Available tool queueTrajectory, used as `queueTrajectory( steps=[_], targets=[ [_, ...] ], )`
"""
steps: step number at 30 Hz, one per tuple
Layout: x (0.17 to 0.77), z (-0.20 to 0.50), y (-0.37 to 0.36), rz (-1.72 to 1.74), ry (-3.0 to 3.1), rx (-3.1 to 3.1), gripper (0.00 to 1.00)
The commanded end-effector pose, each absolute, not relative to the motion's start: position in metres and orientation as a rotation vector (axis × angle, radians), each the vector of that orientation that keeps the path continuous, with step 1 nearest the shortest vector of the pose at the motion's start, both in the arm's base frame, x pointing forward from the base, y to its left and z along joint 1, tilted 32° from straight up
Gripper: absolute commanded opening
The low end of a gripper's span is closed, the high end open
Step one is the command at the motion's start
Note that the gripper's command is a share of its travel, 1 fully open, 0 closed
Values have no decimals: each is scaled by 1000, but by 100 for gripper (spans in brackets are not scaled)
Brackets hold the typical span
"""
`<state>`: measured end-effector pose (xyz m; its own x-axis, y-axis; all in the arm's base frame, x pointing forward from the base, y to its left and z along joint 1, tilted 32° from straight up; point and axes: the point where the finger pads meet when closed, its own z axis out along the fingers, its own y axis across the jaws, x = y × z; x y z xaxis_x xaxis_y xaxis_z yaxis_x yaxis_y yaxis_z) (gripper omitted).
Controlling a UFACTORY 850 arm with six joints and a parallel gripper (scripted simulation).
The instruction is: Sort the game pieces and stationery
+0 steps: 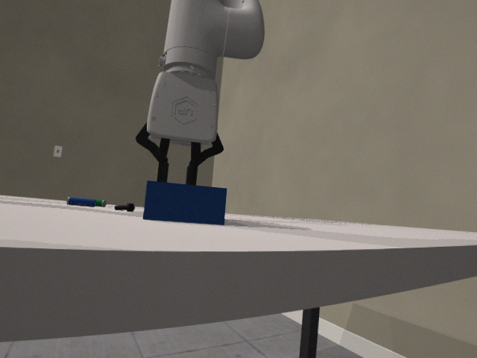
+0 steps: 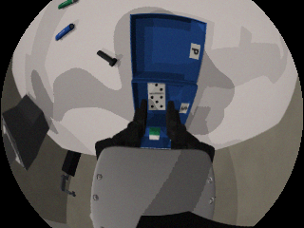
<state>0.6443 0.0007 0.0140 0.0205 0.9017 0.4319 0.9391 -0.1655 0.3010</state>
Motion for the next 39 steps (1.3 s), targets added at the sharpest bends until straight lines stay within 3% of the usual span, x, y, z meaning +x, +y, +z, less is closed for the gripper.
queueTrajectory(
  steps=[1, 14, 15, 39],
  targets=[
    [638, 33, -8, -837, -1984, -2194, 31],
    [637, 36, -9, -837, -1984, -2194, 31],
    [636, 39, -11, -837, -1984, -2194, 100],
    [605, 114, -46, -837, -1984, -2194, 100]
  ],
)
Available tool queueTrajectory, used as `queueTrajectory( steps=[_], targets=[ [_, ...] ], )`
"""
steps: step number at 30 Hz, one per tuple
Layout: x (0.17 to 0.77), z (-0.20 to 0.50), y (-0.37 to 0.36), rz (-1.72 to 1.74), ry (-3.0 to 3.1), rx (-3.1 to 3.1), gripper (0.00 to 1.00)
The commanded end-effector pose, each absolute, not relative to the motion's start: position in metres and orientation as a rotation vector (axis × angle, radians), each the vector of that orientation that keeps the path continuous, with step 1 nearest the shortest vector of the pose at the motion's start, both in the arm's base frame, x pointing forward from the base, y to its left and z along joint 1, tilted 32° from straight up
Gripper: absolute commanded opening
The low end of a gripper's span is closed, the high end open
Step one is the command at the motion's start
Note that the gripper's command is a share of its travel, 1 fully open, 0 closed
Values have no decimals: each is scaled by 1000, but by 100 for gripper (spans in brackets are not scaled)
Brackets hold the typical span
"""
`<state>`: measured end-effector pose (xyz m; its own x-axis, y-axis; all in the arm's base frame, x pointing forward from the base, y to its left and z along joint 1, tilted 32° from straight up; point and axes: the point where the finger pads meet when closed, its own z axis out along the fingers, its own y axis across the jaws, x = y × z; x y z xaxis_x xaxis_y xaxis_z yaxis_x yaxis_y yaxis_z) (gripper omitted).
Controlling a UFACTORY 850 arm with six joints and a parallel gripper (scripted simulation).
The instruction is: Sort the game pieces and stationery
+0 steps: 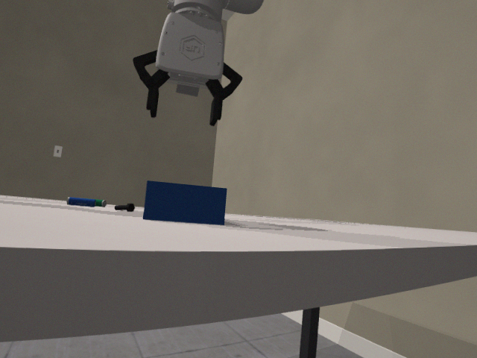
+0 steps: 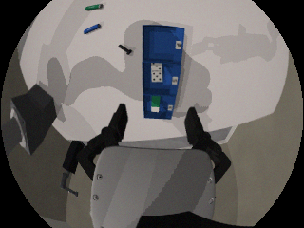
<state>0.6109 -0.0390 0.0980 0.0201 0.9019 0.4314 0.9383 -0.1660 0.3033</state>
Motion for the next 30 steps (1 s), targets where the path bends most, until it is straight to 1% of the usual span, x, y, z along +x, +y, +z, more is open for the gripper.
queueTrajectory(
  steps=[1, 14, 30],
  targets=[
    [604, 117, -48, -837, -1984, -2194, 100],
    [589, 153, -65, -837, -1984, -2195, 100],
    [589, 153, -65, -837, -1984, -2195, 100]
  ],
)
